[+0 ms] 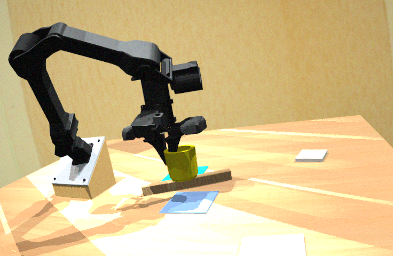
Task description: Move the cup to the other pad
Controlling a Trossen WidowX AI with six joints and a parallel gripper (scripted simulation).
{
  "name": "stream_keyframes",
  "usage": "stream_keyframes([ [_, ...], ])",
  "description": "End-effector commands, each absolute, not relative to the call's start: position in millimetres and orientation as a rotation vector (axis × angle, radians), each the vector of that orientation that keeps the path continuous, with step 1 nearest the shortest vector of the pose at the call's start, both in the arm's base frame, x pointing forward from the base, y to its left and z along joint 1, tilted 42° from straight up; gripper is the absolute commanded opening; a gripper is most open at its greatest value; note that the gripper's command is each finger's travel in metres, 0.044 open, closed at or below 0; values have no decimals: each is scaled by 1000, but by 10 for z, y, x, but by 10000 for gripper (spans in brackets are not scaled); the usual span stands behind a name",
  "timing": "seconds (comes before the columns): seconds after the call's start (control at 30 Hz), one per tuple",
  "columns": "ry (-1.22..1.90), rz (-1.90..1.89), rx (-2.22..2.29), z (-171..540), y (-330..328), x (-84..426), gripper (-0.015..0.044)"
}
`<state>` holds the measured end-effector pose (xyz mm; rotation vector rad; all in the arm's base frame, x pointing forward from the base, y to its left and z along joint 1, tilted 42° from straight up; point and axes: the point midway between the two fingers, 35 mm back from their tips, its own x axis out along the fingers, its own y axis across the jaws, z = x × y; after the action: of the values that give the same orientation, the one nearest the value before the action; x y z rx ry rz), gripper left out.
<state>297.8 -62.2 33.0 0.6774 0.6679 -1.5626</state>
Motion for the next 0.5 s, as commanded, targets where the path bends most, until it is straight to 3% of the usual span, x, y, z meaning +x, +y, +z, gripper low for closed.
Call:
stream_keyframes([
  [0.0, 670, -1563, 681, 258, -531, 2936, 0],
  [0.47, 672, -1563, 684, 33, -231, 2820, 0],
])
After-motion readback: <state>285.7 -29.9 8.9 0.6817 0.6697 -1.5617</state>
